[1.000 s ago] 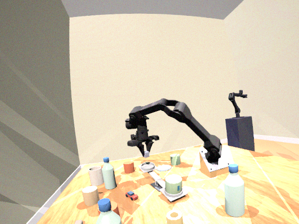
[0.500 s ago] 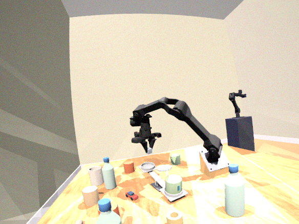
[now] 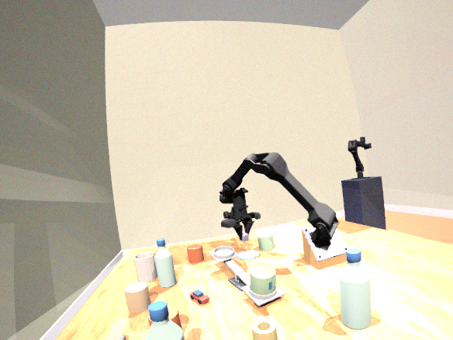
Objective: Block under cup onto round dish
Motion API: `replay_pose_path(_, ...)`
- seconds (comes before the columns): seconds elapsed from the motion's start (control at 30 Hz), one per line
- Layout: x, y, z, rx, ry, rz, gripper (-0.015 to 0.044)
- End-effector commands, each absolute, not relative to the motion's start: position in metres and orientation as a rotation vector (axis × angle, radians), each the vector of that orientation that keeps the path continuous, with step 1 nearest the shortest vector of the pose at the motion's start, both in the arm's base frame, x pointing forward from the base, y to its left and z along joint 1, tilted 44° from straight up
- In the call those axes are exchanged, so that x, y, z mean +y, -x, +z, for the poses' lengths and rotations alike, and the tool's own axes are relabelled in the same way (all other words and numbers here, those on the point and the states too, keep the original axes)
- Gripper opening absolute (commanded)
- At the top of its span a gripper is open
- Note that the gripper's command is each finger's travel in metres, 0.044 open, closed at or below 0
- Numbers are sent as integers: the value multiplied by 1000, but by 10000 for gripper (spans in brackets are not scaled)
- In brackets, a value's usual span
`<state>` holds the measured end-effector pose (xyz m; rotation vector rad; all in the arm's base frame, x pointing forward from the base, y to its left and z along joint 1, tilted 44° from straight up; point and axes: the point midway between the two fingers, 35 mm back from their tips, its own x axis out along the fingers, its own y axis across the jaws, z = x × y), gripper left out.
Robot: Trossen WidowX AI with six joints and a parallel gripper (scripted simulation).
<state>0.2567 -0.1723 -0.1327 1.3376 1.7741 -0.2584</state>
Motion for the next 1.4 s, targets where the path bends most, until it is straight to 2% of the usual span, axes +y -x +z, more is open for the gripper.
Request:
replay_pose_path(0.0, -171, -244, -145, 1773, -1334, -252, 0)
replay_pose_path(0.37, -143, -243, -174, 1773, -1335, -250, 0)
replay_pose_path(1.03, -128, -242, -190, 1773, -1336, -248, 0)
replay_pose_path(1.37, -131, -243, -187, 1774, -1329, -246, 263)
